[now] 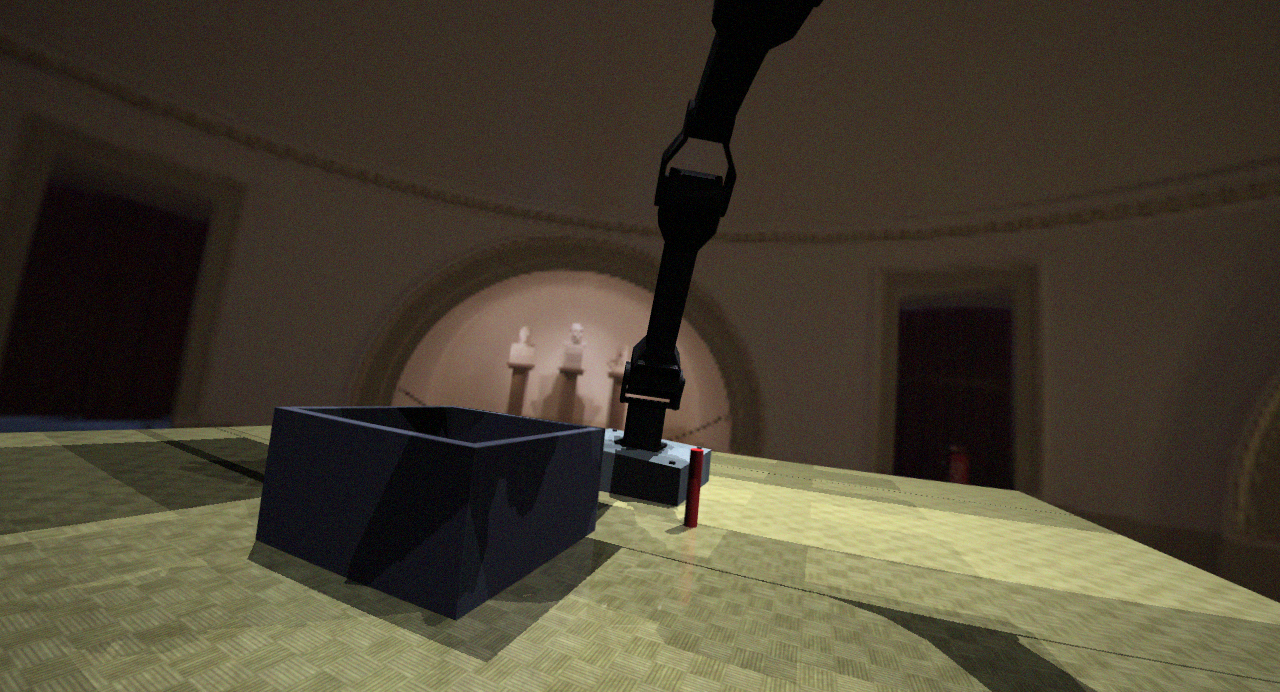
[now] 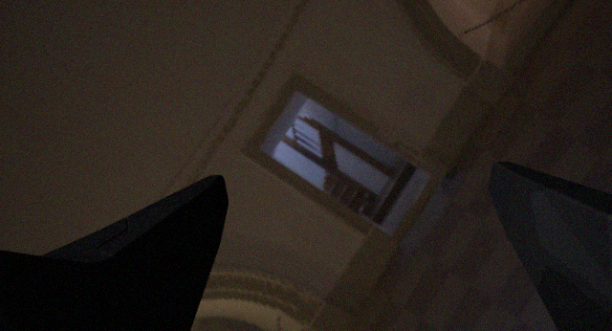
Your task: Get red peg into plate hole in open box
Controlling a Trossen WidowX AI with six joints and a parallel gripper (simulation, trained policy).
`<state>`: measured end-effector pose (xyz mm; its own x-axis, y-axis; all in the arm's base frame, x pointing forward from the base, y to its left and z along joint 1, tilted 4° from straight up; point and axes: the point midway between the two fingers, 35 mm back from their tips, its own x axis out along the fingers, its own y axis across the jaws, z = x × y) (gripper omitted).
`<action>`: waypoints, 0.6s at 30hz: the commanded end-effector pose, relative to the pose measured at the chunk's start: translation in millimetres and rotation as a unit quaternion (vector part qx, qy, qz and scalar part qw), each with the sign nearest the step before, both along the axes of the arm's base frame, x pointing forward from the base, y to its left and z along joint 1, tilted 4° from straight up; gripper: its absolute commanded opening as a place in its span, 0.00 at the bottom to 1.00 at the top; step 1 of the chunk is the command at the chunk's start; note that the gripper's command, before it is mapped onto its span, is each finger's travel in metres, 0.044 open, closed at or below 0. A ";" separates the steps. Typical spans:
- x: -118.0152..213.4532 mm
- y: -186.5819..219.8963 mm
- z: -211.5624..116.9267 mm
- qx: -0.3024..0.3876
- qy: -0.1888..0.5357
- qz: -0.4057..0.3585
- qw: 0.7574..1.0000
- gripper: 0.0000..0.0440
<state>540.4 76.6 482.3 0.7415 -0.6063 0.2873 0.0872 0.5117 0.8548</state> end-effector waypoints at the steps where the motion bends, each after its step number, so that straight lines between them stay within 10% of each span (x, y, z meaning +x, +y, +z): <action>1: 1.0 1.0 -1.5 -0.009 0.014 0.004 1.000 0.96; 18: -25.3 26.8 -54.5 -0.122 0.263 0.101 0.952 1.00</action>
<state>526.2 95.5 440.0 0.8946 -0.4458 0.0297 0.3318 0.7075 0.6239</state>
